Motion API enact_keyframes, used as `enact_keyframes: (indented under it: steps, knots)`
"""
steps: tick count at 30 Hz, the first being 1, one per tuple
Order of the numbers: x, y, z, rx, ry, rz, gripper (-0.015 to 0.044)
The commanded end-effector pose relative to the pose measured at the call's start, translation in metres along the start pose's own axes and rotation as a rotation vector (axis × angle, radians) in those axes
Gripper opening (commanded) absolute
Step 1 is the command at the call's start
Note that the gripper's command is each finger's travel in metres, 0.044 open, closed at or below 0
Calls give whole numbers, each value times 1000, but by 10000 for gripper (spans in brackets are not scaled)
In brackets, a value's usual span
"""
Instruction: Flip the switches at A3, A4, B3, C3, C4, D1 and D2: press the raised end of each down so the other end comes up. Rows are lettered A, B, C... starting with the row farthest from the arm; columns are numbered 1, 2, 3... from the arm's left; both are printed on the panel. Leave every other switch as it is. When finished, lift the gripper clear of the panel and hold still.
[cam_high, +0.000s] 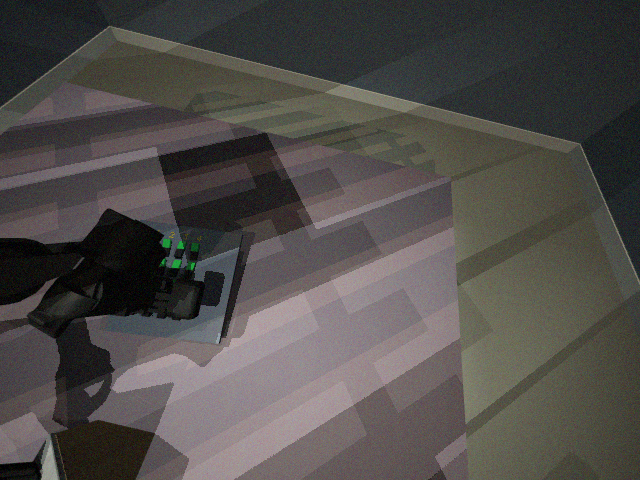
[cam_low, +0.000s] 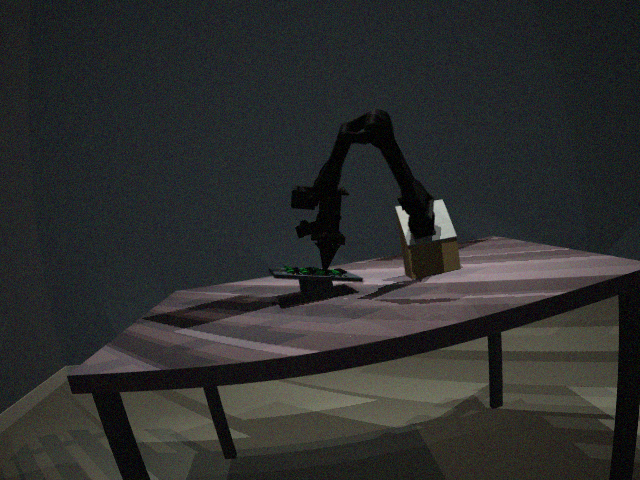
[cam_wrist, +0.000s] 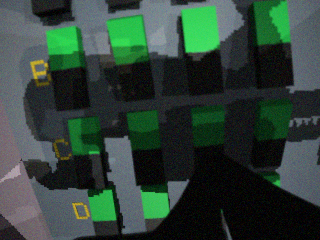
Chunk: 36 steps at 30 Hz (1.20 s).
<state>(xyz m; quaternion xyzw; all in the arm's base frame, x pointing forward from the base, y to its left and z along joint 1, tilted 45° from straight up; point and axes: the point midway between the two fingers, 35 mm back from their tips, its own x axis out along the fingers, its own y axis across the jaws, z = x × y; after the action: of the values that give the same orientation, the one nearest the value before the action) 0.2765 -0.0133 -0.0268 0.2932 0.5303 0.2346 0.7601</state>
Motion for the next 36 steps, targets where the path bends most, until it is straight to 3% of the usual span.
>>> enact_keyframes:
  steps: [1, 7, 18, 23, 36]
  knots:
    - [-8, -1, 1, -1, 3, -3, 0]
    - [-65, 0, 3, 1, 26, 2, 0]
    - [-64, -29, 21, 0, 25, 0, 0]
    - [-29, -28, 22, -1, 50, 2, 0]
    - [-17, -28, 21, -1, 49, 3, 0]
